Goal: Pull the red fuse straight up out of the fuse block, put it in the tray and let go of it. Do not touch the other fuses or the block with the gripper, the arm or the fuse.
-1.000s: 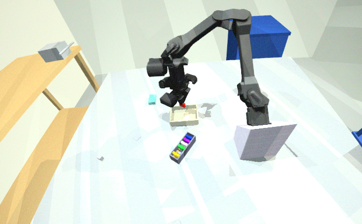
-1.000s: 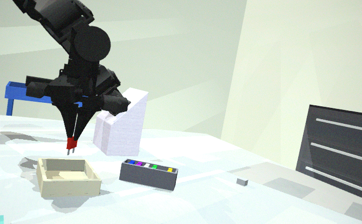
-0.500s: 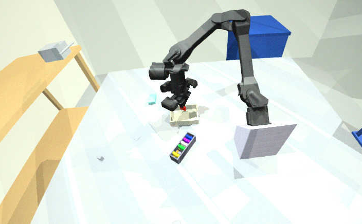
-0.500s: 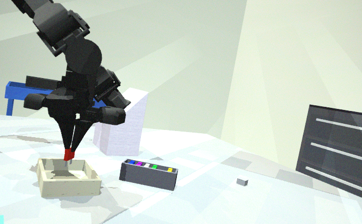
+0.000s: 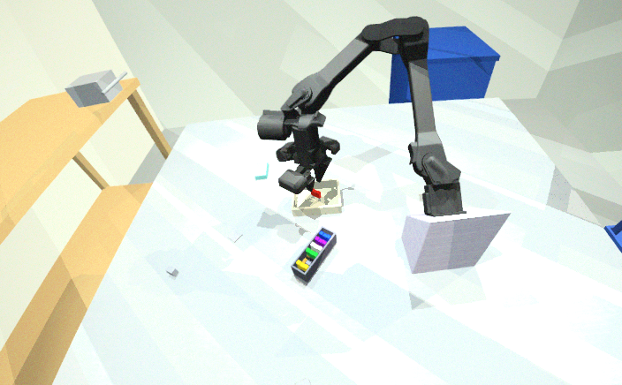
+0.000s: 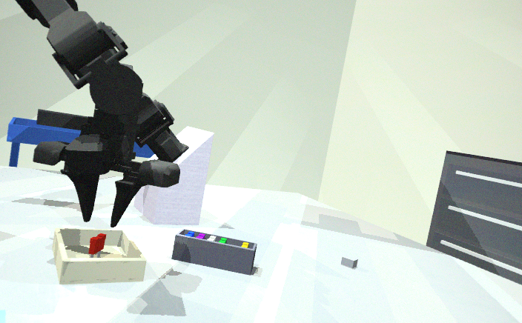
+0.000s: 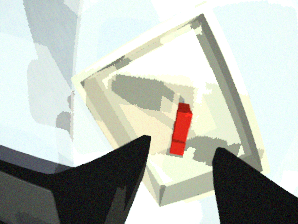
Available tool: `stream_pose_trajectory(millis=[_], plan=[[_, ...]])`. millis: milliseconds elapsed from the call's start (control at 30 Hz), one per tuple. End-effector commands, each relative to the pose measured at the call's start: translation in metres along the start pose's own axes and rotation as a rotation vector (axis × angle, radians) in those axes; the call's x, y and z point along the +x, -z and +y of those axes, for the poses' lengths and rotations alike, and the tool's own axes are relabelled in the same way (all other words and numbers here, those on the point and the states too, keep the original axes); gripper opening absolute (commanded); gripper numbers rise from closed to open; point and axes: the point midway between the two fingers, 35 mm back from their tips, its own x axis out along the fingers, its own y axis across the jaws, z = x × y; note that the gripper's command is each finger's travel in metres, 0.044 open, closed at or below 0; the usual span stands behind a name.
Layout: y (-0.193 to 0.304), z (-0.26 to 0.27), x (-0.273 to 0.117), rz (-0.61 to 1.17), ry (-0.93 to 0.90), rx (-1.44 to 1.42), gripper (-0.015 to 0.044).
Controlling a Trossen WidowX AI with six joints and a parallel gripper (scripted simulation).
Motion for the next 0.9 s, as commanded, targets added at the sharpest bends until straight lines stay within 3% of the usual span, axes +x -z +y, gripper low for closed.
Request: stream_pose_trajectory(millis=[0,100,267,867], plan=[[0.000,0.000,0.000,0.000,0.000,0.002,0.0263],[0.000,0.000,-0.002,0.001,0.000,0.002,0.0330],[0.001,0.001,-0.037,0.004,-0.004,-0.008,0.0330],[0.003,0.002,-0.036,0.008,-0.005,-0.017,0.0330]])
